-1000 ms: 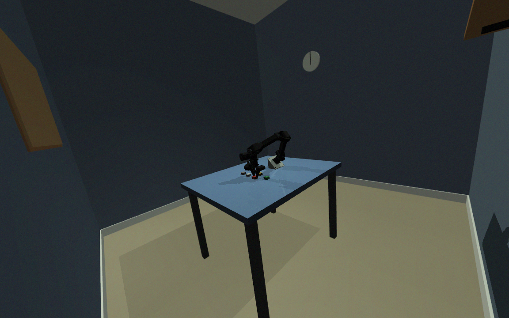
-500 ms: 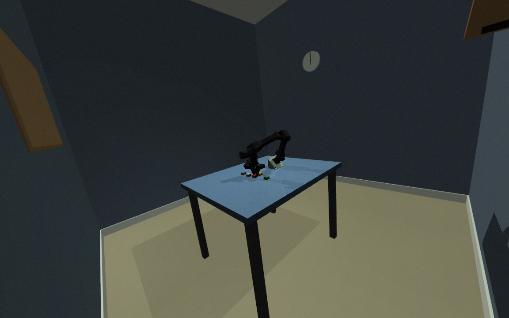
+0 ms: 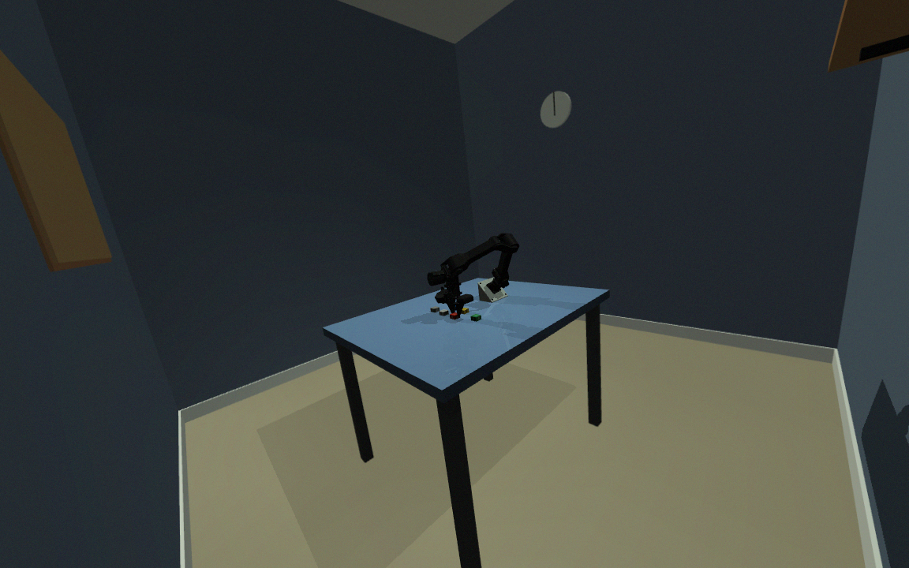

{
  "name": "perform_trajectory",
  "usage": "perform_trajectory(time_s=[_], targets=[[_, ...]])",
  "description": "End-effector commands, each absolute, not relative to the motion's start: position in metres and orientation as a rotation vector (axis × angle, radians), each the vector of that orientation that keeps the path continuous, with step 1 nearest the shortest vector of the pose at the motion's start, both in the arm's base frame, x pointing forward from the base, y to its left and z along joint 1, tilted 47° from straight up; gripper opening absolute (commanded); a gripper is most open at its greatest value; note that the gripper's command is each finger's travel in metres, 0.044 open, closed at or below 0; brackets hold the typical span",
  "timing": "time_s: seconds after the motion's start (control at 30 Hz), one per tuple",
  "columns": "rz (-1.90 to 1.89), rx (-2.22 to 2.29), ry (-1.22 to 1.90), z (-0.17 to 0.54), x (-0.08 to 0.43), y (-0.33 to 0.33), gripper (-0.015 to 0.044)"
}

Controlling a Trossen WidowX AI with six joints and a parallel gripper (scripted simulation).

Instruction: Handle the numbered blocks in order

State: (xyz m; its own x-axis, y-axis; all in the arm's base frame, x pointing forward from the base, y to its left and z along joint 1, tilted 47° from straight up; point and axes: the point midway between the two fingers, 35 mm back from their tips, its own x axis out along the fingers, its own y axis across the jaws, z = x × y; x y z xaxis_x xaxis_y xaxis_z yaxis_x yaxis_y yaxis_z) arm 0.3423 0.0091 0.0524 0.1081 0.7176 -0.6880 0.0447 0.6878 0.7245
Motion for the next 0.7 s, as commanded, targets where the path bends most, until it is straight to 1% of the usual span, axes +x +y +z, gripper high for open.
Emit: perform_trajectory(time_s=[0.0, 0.37, 0.67], targets=[[0.557, 0.701, 1.402, 0.0474, 0.3401, 0.0142, 0.012], [0.557, 0.701, 1.402, 0.0468, 0.3402, 0.0149, 0.012], [0.557, 0.701, 1.402, 0.0468, 0.3402, 0.0149, 0.0356]])
